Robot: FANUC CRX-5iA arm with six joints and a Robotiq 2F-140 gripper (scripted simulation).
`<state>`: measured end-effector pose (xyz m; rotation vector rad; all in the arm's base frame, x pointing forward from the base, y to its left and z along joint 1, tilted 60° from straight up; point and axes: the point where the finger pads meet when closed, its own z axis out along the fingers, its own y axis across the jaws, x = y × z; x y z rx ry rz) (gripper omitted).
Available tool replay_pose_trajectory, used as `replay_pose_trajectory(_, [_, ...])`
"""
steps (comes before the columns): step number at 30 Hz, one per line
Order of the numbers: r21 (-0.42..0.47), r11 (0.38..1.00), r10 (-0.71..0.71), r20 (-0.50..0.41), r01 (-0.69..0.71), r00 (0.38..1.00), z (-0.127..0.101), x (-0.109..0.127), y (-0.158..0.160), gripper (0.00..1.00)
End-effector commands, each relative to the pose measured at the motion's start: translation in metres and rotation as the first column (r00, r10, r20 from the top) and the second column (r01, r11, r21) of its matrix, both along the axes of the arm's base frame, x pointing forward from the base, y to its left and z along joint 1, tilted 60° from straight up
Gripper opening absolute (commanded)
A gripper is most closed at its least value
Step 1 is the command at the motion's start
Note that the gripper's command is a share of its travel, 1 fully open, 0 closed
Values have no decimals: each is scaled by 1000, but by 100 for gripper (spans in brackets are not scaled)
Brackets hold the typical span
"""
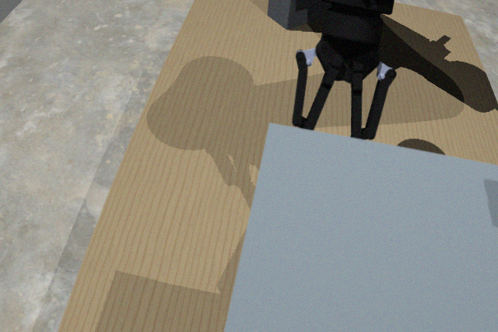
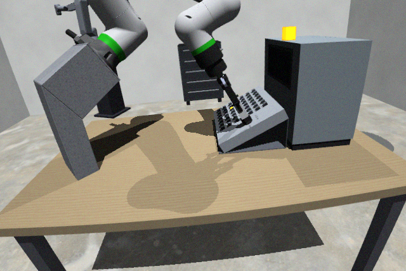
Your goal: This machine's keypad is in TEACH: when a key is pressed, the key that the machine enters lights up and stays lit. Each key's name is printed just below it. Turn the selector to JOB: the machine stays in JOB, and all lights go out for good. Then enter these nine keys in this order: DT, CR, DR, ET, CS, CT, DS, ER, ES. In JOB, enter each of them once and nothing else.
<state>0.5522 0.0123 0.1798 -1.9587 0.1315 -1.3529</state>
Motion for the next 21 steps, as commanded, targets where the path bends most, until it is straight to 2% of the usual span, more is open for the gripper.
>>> replay_pose_trajectory(1, [0,1000,0,0,0,1000,0,1,0,33])
replay_pose_trajectory(21, [0,1000,0,0,0,1000,-1,4,2,33])
